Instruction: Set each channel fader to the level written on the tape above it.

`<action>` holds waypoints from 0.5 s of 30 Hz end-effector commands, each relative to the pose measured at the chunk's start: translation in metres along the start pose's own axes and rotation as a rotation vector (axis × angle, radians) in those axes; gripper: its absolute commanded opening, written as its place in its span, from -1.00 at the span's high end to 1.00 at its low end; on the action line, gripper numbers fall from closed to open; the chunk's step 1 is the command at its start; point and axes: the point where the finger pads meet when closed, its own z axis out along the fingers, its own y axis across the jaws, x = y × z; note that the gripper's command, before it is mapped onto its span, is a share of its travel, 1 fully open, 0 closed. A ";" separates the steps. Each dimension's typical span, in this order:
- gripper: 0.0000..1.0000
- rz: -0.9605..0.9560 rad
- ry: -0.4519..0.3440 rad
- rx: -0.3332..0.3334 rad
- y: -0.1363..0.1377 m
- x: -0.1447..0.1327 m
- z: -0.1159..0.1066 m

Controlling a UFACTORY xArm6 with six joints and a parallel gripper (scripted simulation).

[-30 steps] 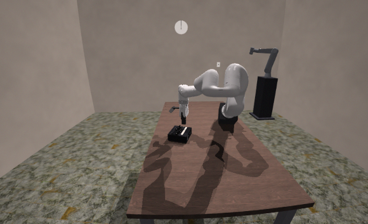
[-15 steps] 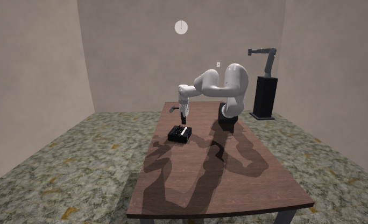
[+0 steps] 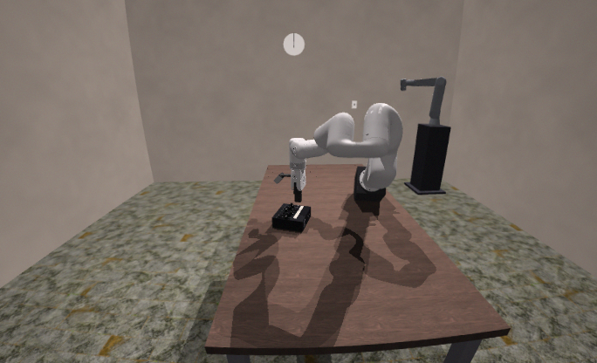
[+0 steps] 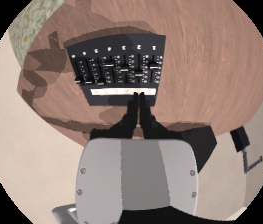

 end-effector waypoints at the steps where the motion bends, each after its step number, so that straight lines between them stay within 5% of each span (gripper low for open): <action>1: 1.00 -0.001 0.002 0.000 0.000 0.001 0.001; 15: 1.00 -0.001 0.002 0.000 0.000 0.001 0.010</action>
